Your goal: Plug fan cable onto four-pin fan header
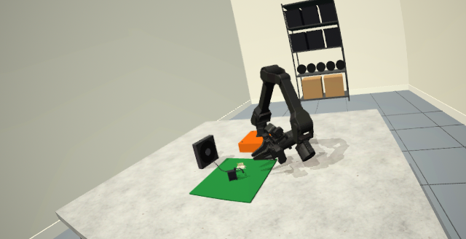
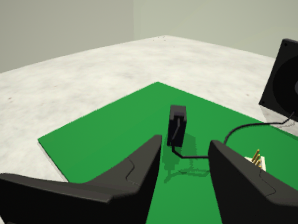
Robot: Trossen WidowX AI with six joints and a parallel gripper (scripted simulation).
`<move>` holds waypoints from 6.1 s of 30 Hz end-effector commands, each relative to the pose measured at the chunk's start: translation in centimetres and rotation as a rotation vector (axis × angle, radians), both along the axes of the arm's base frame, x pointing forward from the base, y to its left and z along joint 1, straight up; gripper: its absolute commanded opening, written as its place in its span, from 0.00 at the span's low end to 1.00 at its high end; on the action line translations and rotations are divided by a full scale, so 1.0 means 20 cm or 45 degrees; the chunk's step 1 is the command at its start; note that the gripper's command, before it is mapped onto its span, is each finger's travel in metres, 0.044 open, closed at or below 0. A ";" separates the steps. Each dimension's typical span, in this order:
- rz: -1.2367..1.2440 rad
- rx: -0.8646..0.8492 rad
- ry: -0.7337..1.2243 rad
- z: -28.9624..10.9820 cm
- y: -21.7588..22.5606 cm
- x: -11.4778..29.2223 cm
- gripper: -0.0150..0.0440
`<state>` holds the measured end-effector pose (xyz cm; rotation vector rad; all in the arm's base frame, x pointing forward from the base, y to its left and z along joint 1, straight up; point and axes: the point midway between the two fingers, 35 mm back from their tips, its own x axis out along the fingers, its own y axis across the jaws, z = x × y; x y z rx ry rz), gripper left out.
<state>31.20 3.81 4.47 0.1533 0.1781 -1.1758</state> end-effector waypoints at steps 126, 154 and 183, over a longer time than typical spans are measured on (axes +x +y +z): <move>0.030 1.570 0.624 -0.03 -0.60 0.25 1.00; 0.028 1.566 0.618 -0.14 -0.61 0.25 0.78; 0.123 1.538 0.693 0.10 -0.60 0.23 0.25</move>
